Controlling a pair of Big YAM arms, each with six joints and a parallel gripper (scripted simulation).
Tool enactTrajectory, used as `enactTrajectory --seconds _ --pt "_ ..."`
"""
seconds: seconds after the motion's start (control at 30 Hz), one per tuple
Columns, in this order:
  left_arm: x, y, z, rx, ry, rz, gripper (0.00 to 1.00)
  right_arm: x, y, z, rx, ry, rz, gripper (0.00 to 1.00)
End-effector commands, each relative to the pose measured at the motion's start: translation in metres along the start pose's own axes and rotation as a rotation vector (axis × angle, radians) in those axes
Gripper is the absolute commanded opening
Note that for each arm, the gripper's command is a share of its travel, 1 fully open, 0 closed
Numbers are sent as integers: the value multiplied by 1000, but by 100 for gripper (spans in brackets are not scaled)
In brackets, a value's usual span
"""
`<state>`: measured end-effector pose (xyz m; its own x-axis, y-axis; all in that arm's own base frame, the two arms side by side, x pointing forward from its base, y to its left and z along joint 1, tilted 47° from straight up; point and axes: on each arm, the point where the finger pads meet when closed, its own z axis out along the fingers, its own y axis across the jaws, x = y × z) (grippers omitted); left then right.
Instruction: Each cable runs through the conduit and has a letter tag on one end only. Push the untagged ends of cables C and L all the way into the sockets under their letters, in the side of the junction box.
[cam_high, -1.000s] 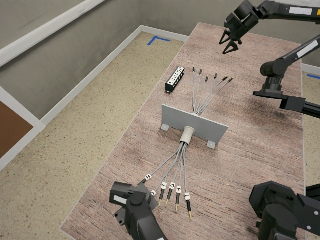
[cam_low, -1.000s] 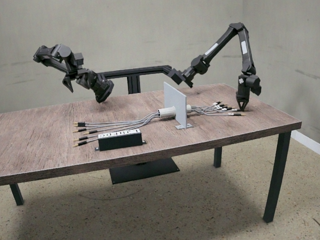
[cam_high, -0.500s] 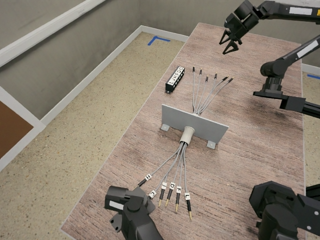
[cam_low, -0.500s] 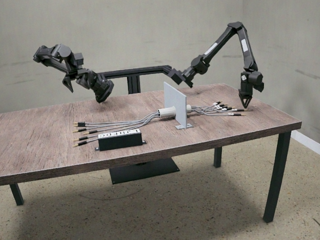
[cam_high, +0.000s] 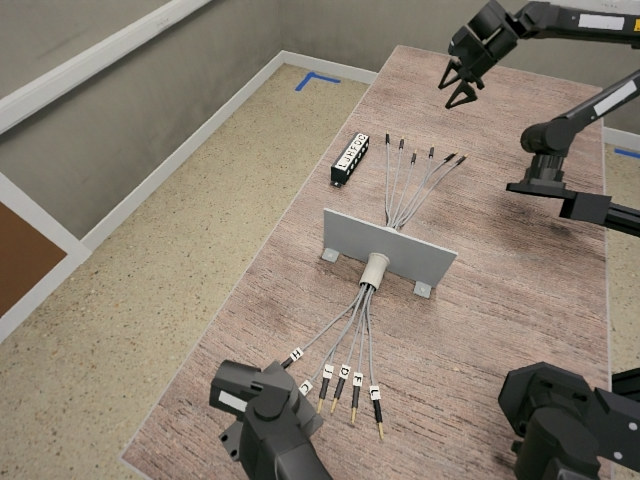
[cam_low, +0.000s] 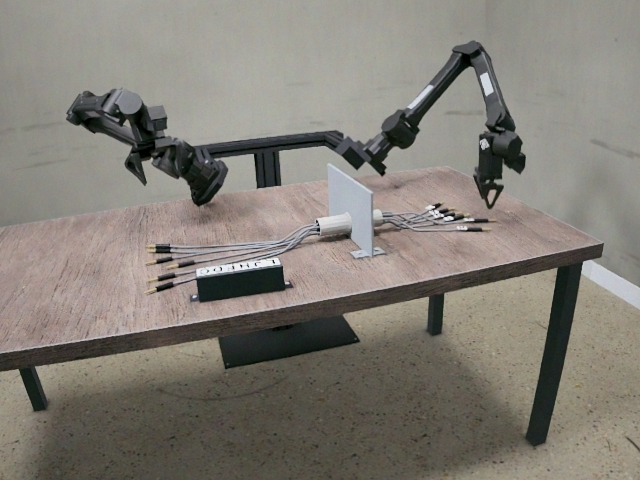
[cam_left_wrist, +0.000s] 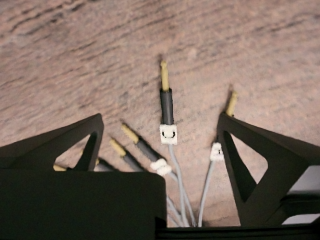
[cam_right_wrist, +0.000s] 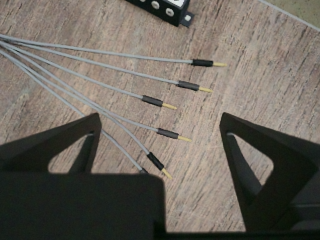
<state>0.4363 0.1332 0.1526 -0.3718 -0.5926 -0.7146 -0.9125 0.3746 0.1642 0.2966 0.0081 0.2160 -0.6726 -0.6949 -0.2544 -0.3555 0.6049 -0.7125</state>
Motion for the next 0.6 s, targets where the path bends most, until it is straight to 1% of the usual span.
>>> enactTrajectory --seconds 0.0,0.03,0.07,0.1,0.17,0.2,0.23,0.37,0.4,0.5,0.57 --pt "-16 -14 -39 44 -21 -52 100 -9 -11 -8 12 -21 32 100" --pt "3 -14 -24 8 0 -11 100 -9 -11 -8 12 -21 32 100" --pt "7 -14 -21 3 6 -4 100 -9 -11 -8 12 -21 32 100" --pt "6 -12 -13 -8 9 -15 100 -9 -11 -8 12 -21 32 100" --pt "6 -12 -13 -8 9 -15 100 -9 -11 -8 12 -21 32 100" --pt "5 -6 -5 -26 15 -24 100 -9 -11 -8 12 -21 32 100" --pt "7 -6 -2 -31 18 -18 100 -9 -11 -8 12 -21 32 100" --pt "10 -6 0 -34 22 -3 100 -9 -11 -8 12 -21 32 100" --pt "5 -5 -5 -24 16 -15 100 -9 -11 -8 12 -21 32 100" --pt "5 -5 -5 -24 15 -15 100 -14 -11 -11 22 -47 100 100" --pt "5 -5 -5 -24 15 -15 100 -15 -8 -9 37 -45 169 100"
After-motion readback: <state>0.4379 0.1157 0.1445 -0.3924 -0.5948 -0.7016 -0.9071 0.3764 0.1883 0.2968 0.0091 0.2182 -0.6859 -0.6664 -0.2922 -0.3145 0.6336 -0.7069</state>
